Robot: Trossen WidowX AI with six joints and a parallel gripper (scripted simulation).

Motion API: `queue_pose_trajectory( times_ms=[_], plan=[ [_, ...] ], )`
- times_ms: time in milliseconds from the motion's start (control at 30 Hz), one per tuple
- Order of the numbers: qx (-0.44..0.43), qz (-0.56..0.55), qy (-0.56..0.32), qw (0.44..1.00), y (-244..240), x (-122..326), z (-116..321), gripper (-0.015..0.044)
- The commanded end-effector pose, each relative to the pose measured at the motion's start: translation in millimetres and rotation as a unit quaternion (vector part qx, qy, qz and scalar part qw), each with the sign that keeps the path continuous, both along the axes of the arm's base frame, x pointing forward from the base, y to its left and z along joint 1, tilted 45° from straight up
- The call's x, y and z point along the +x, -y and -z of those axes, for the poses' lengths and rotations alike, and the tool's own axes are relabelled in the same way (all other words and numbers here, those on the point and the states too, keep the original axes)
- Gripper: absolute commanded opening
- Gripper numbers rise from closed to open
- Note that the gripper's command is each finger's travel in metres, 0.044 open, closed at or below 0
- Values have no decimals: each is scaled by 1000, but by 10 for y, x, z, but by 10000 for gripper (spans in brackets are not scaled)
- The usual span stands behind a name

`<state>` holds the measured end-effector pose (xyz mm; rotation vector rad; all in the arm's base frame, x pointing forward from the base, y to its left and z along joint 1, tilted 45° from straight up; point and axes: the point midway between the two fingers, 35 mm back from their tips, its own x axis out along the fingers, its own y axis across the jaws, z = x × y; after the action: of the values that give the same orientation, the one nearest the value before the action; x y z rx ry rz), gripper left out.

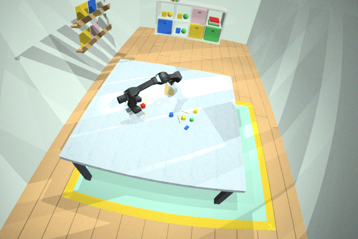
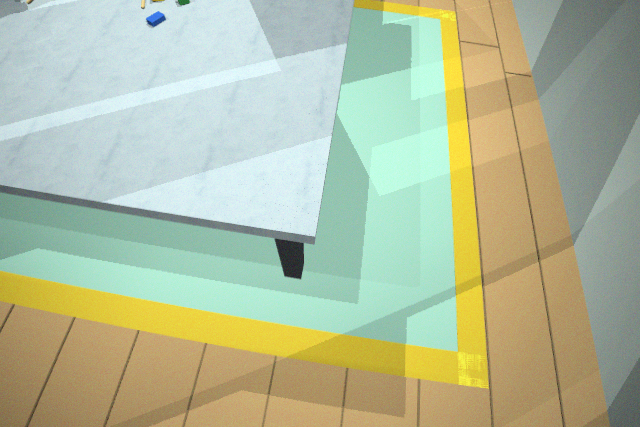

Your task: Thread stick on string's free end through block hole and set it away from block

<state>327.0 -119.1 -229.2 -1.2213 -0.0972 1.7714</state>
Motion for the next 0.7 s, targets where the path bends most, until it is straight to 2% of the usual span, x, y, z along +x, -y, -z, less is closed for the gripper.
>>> queue_pose_trajectory(
  times_ms=[0,667],
  plan=[
    [-1,1,1,1000,33,49,11,0],
    [-9,5,5,1000,98,150,68,0]
  ],
)
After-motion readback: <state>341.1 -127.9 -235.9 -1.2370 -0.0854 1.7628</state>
